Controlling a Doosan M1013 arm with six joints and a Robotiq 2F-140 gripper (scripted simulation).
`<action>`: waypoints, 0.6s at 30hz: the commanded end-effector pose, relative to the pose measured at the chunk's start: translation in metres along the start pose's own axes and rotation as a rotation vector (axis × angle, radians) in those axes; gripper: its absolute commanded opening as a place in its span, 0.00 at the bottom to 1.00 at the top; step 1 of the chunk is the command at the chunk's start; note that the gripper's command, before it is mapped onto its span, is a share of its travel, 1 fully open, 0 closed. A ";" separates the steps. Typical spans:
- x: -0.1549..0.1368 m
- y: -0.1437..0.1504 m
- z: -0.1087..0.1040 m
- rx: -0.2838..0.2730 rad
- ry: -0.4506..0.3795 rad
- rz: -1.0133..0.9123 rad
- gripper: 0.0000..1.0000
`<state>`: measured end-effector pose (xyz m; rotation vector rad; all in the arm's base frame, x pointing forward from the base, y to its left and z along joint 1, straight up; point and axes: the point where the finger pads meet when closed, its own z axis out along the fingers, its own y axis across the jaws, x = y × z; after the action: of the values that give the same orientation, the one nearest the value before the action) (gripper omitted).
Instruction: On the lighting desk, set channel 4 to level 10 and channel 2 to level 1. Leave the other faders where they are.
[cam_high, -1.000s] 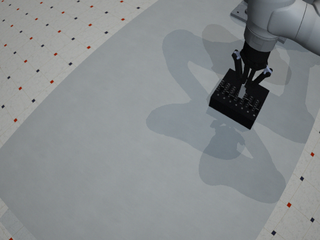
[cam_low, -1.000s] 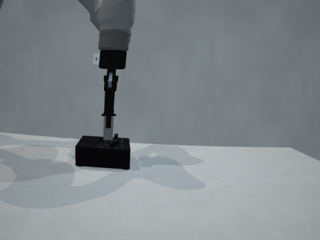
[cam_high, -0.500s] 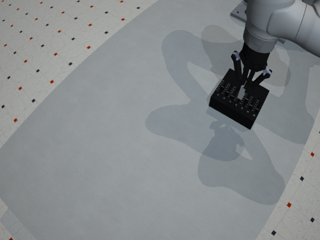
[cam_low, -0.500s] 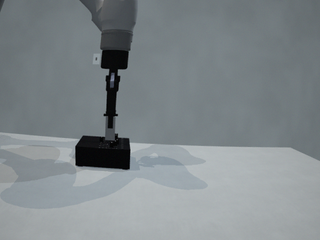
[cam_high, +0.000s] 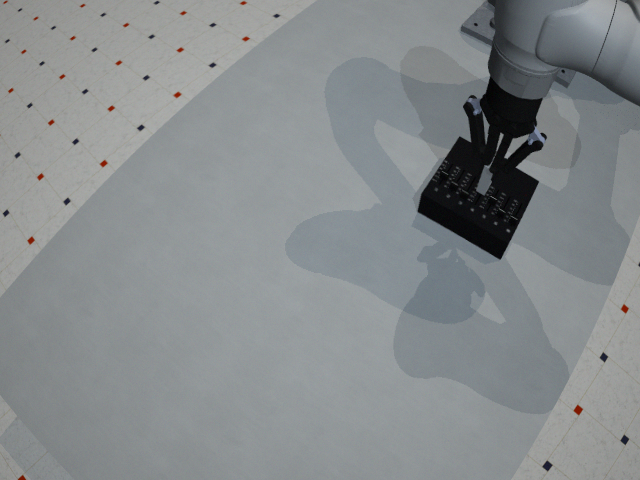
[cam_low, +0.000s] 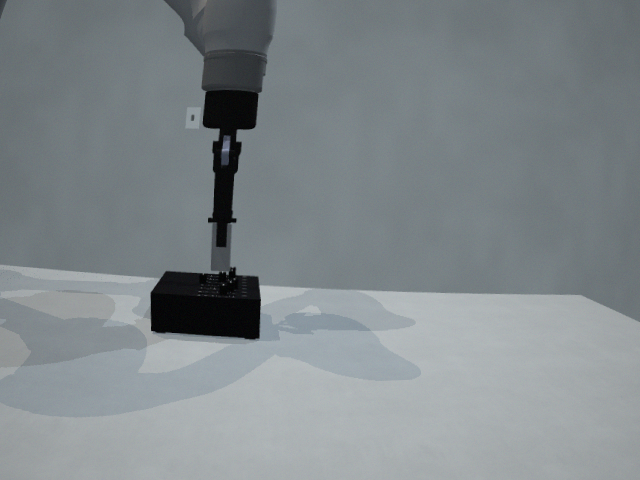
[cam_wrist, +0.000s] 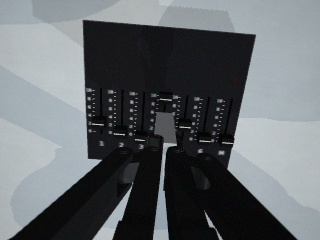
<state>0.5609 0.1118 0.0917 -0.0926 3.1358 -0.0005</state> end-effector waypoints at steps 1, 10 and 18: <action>0.000 0.000 -0.009 0.000 0.000 0.000 0.10; 0.000 0.000 -0.027 0.000 0.000 0.000 0.10; 0.000 0.000 -0.027 0.000 0.000 0.000 0.10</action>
<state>0.5608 0.1119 0.1182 -0.0926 3.1359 -0.0005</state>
